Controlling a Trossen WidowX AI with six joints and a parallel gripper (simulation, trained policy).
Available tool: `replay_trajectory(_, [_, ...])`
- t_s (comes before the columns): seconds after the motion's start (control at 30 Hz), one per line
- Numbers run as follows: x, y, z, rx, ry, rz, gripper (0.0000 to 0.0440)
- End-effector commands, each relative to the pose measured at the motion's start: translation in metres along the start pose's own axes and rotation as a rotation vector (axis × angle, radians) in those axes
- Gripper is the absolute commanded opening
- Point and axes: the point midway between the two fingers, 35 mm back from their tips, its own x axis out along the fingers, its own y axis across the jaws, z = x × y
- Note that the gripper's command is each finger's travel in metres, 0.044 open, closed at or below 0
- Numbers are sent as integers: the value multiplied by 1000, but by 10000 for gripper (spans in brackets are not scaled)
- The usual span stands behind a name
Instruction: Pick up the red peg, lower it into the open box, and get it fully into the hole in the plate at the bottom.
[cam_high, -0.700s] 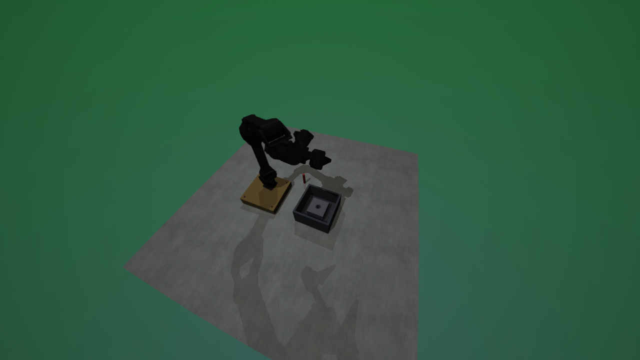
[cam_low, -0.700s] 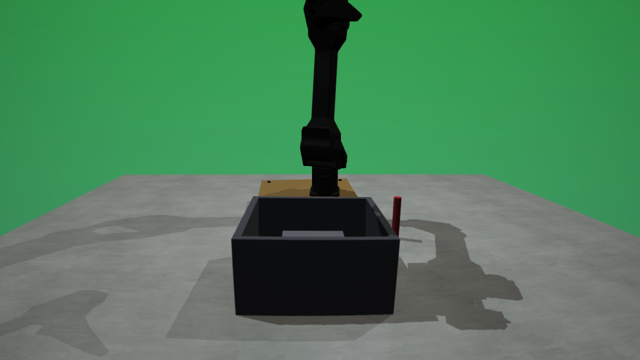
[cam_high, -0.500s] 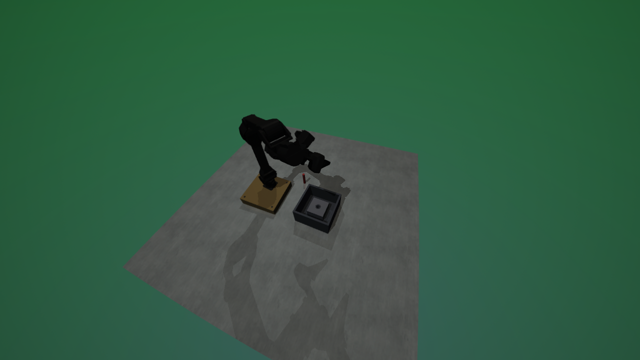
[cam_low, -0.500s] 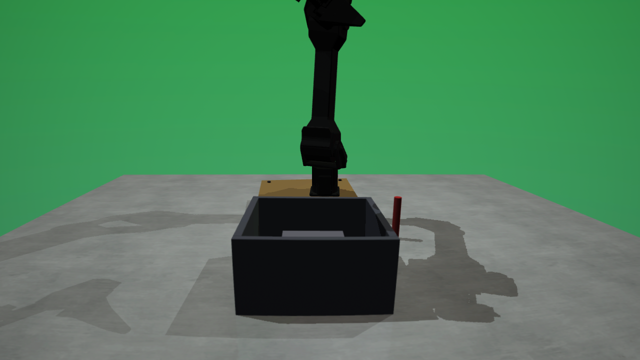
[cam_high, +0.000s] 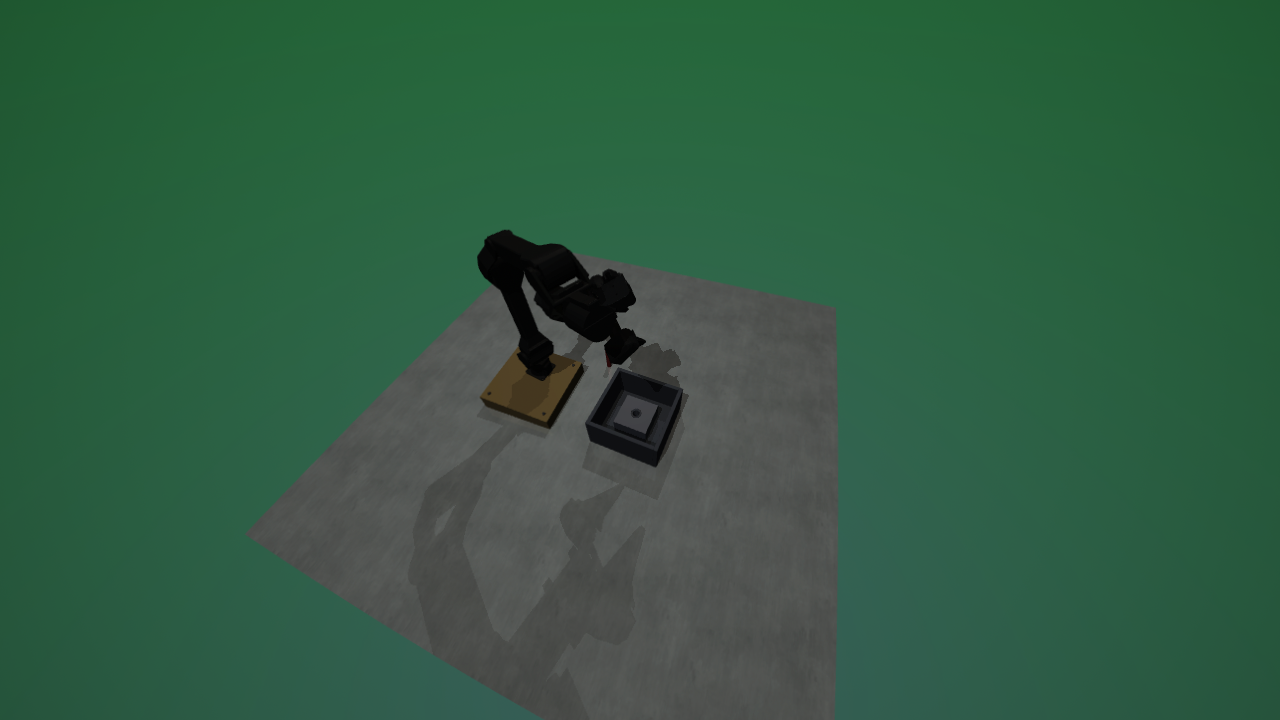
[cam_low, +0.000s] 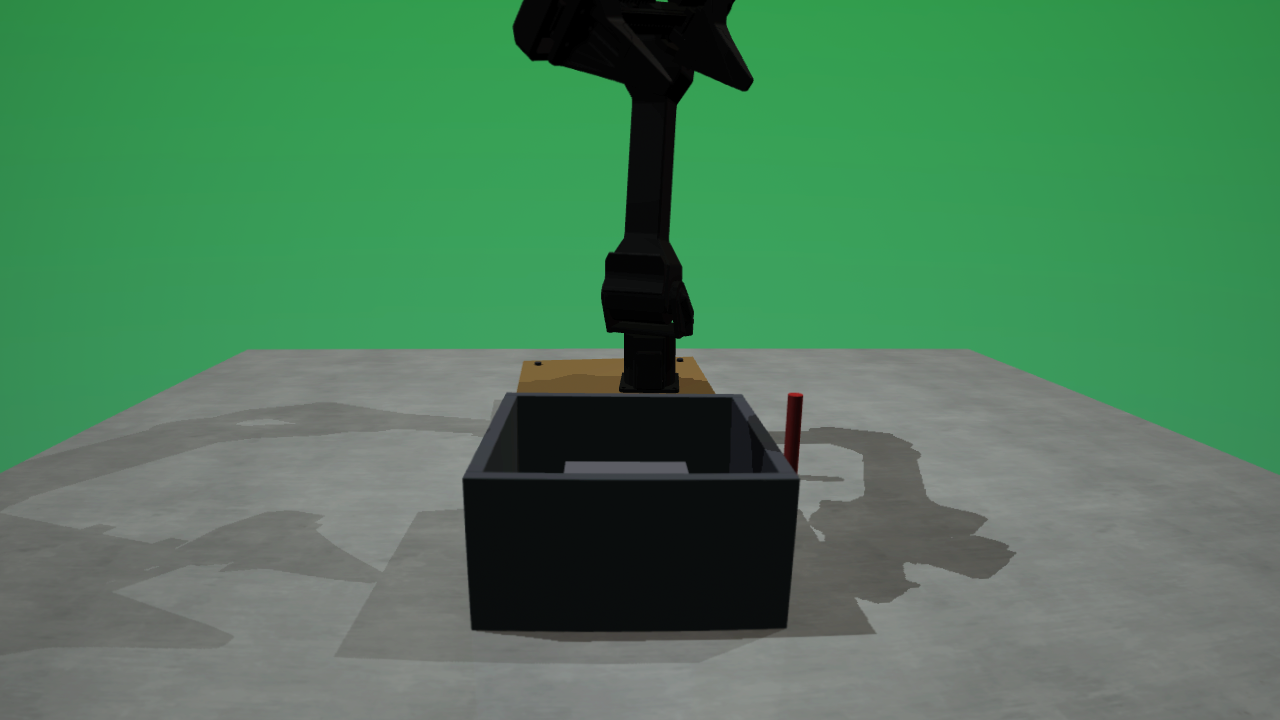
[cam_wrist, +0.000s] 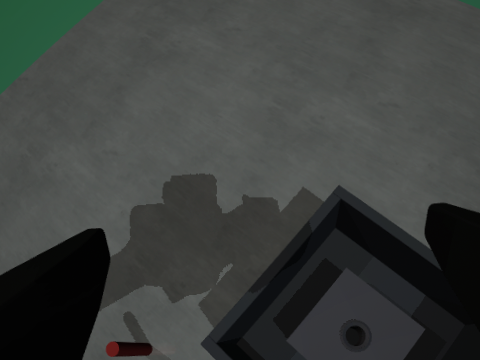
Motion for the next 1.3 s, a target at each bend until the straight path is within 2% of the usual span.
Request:
replay_trajectory(0.0, [5,6,-9,107,44,17,440])
replay_trajectory(0.67, [35,34,-47,658,300,13,440])
replay_trajectory(1.27, [65,65,-80,1098,566,-142,440])
